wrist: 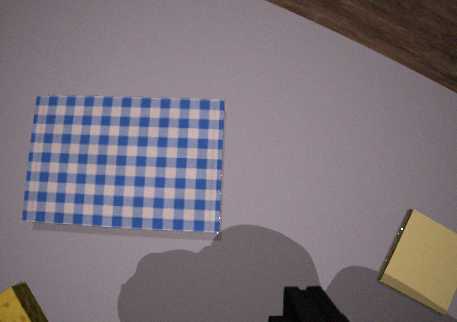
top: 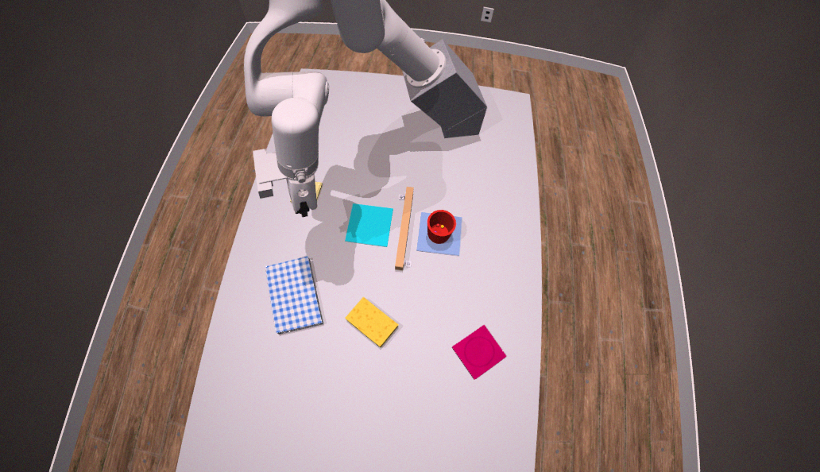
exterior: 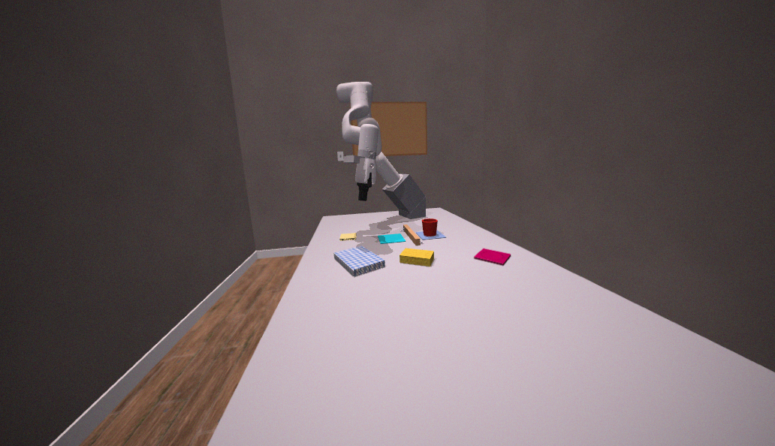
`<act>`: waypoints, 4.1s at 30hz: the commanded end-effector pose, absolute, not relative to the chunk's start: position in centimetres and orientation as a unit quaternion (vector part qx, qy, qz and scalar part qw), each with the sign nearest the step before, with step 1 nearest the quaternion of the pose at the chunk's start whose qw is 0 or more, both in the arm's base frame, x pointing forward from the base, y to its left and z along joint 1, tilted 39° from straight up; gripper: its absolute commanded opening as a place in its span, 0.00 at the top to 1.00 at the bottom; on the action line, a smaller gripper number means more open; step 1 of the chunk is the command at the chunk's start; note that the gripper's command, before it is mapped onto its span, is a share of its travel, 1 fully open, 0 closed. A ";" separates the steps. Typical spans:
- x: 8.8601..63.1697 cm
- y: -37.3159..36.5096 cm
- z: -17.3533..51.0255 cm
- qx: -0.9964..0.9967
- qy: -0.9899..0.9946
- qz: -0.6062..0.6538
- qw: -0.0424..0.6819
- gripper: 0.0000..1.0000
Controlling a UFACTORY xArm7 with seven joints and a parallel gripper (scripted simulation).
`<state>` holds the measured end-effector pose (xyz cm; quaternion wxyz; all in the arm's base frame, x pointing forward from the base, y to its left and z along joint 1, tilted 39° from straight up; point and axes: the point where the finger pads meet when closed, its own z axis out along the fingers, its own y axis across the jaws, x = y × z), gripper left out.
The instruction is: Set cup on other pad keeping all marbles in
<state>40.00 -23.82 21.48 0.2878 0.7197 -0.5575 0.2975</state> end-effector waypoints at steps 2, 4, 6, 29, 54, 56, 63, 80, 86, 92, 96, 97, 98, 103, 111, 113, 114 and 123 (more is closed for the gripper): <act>41.2 -22.3 19.9 0.711 -0.567 0.307 0.280 1.00; 42.1 -20.9 18.1 0.703 -0.578 0.313 0.272 1.00; 42.1 -20.9 18.1 0.703 -0.578 0.313 0.272 1.00; 43.4 -18.1 14.3 0.687 -0.600 0.321 0.255 1.00; 43.9 -13.0 6.4 0.657 -0.646 0.318 0.223 1.00; 43.9 -13.0 6.4 0.657 -0.646 0.318 0.223 1.00; 43.9 -13.0 6.4 0.657 -0.646 0.318 0.223 1.00; 43.1 -9.8 1.3 0.637 -0.677 0.307 0.204 1.00; 42.7 -9.0 -0.1 0.631 -0.686 0.303 0.199 1.00; 42.3 -8.2 -1.4 0.625 -0.694 0.299 0.195 1.00; 41.9 -7.4 -2.5 0.620 -0.701 0.295 0.191 1.00; 41.9 -7.4 -2.5 0.620 -0.701 0.295 0.191 1.00; 41.9 -7.4 -2.5 0.620 -0.701 0.295 0.191 1.00; 41.5 -6.8 -3.5 0.616 -0.708 0.291 0.188 1.00; 41.2 -6.3 -4.3 0.612 -0.713 0.288 0.186 1.00; 41.2 -6.3 -4.3 0.612 -0.713 0.288 0.186 1.00; 40.9 -5.9 -4.9 0.608 -0.718 0.285 0.184 1.00; 40.2 -4.9 -6.4 0.600 -0.728 0.279 0.180 1.00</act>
